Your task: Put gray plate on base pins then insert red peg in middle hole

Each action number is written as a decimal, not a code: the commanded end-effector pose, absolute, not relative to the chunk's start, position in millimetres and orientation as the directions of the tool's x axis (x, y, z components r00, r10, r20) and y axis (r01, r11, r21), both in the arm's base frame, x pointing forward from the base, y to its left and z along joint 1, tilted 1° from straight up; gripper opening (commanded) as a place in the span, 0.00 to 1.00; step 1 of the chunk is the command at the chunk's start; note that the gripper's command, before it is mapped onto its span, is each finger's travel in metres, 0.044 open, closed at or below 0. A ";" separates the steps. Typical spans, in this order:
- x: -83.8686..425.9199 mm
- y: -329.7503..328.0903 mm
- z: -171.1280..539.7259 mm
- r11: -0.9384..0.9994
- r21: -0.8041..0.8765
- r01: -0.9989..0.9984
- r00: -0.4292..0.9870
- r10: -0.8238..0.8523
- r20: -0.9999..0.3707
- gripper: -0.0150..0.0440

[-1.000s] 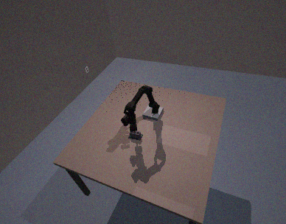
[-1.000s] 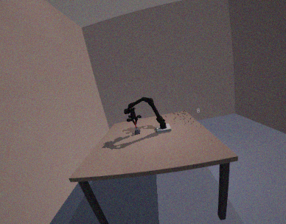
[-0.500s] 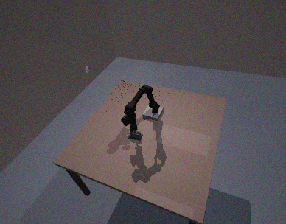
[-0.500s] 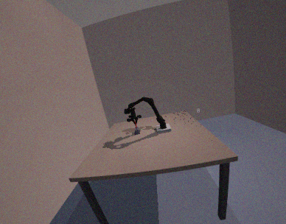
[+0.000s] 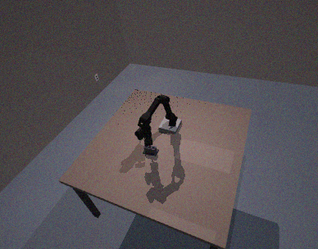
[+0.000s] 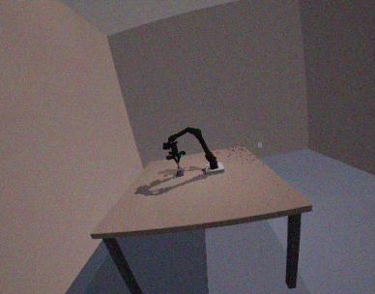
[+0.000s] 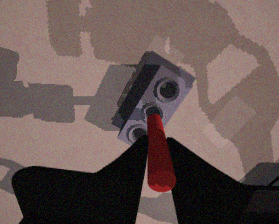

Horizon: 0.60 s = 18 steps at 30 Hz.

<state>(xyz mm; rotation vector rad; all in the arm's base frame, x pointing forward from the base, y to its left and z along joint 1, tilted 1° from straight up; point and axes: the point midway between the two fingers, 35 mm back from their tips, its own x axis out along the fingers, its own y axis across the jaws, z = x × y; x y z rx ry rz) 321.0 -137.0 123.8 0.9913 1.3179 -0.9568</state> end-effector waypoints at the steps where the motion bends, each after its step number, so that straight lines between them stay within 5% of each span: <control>1: 321.3 -136.6 123.8 0.306 0.030 0.952 0.030 0.004 -1.000 0.25; 18: 322.3 -135.9 115.9 0.307 0.032 0.951 0.031 0.006 -0.999 0.25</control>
